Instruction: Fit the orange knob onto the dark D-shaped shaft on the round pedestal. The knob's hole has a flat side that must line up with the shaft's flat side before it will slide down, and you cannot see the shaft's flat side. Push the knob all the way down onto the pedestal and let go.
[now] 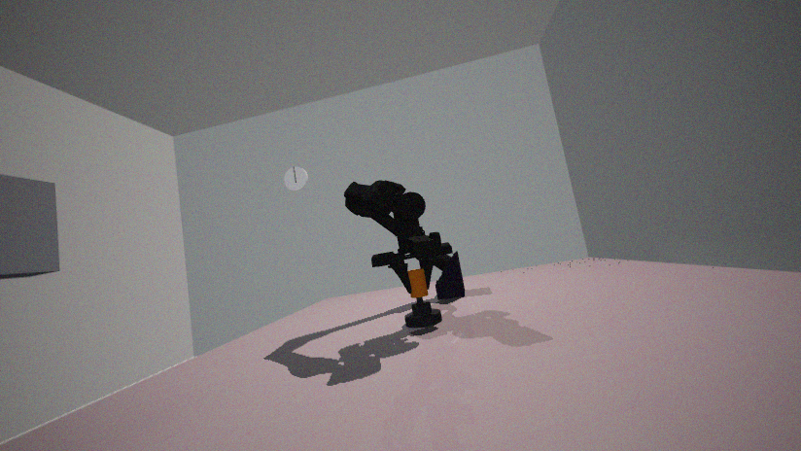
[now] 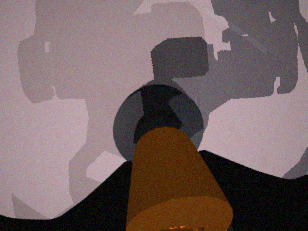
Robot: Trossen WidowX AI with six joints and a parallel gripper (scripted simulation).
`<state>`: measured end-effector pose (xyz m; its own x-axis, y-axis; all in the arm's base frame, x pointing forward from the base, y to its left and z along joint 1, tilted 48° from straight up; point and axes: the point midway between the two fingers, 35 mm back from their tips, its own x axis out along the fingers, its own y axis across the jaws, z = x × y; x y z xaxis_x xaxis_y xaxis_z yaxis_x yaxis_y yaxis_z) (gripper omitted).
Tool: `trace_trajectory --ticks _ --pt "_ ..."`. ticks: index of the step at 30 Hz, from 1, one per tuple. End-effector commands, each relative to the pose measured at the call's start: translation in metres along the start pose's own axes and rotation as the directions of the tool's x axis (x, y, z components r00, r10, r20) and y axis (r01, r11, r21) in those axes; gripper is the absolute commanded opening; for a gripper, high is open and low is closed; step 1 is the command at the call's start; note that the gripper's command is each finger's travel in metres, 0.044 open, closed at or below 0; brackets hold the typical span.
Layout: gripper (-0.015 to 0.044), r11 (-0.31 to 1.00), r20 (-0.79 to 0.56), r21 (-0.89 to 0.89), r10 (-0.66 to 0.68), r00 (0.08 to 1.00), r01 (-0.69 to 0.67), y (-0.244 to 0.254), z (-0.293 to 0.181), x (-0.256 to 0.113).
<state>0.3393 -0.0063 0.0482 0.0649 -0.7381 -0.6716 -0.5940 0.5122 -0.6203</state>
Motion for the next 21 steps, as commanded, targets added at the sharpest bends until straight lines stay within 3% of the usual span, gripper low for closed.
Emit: trace_trajectory --ticks 1,21 --pt "0.0 1.0 -0.002 -0.002 0.0 1.0 0.0 0.0015 -0.0019 0.0003" --pt "0.0 1.0 -0.002 -0.002 0.0 1.0 0.0 -0.0016 -0.0013 -0.0032"
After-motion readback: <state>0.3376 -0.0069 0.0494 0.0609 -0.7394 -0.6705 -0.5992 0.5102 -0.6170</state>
